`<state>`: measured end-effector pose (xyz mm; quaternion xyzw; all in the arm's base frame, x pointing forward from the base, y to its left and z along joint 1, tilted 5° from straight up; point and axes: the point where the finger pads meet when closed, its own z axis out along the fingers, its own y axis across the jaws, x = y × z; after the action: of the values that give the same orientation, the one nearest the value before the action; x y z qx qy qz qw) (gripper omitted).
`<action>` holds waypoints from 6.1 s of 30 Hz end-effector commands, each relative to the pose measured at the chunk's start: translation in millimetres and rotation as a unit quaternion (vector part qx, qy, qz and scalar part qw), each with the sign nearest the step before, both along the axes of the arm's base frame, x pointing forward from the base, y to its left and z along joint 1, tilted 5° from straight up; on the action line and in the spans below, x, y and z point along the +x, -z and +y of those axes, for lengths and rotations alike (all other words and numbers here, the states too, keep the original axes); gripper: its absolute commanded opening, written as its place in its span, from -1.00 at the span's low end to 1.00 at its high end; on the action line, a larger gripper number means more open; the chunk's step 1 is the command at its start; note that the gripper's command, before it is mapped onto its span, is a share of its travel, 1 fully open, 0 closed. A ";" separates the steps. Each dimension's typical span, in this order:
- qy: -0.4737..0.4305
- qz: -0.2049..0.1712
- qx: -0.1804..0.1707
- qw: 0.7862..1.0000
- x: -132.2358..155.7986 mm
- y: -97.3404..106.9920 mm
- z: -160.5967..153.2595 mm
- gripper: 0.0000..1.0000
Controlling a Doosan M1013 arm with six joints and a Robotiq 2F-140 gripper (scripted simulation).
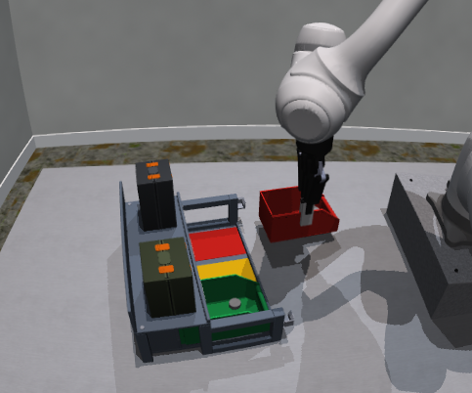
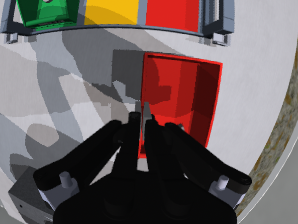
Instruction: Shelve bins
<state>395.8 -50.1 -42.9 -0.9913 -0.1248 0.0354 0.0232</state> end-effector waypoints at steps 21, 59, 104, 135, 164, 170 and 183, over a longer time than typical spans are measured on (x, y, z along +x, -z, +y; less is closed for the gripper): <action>0.000 0.000 0.000 1.000 28.5 1.8 7.3 -0.80; -0.001 0.020 -0.005 1.000 40.6 1.1 10.4 -0.80; -0.005 0.080 -0.021 0.997 46.3 -3.0 11.7 -0.80; -0.005 0.080 -0.021 0.997 54.0 -2.4 13.7 -0.80; -0.005 0.080 -0.021 0.997 77.5 -0.6 19.8 -0.80; -0.005 0.080 -0.021 0.997 83.4 -0.1 21.3 -0.80; -0.005 0.080 -0.021 0.997 96.7 0.9 24.7 -0.80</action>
<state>491.4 -25.6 -43.9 -0.9849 -0.1264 0.1175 0.0118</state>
